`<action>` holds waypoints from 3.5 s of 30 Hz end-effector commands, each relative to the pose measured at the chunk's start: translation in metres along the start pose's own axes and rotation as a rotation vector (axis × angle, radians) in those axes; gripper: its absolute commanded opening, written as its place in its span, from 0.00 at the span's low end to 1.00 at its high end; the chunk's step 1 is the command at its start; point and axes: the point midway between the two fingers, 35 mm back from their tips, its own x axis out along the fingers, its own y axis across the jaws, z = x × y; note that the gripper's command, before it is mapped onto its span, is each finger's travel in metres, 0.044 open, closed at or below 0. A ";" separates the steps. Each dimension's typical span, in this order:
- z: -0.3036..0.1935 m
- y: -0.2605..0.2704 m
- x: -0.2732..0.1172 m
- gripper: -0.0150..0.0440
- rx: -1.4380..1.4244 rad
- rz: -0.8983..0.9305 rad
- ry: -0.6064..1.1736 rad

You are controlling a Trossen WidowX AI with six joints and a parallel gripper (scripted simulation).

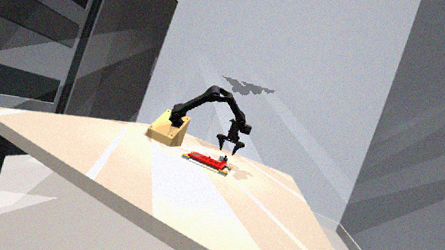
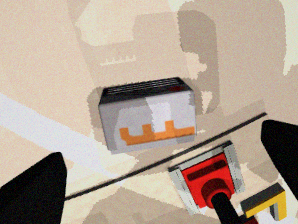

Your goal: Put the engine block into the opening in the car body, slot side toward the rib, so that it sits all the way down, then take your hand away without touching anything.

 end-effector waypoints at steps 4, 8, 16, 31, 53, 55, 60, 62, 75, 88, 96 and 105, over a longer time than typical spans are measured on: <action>-0.001 0.004 0.013 1.00 -0.013 0.007 0.013; -0.001 0.004 0.018 1.00 -0.013 0.007 0.012; -0.001 0.004 0.031 1.00 -0.013 0.007 0.013; -0.002 0.004 0.052 1.00 -0.013 0.006 0.015; -0.004 0.003 0.047 0.35 0.009 -0.007 0.013; -0.005 0.001 0.043 0.26 0.024 -0.016 0.011; -0.003 0.000 0.032 0.25 0.022 -0.015 0.007; -0.002 -0.001 0.026 0.25 0.022 -0.016 0.004; 0.002 -0.003 -0.012 0.25 0.010 -0.009 -0.003; 0.003 0.000 -0.053 0.25 -0.005 0.002 0.002; 0.001 0.003 -0.076 0.25 -0.013 0.008 0.008; 0.030 0.014 -0.057 0.25 -0.013 0.008 0.007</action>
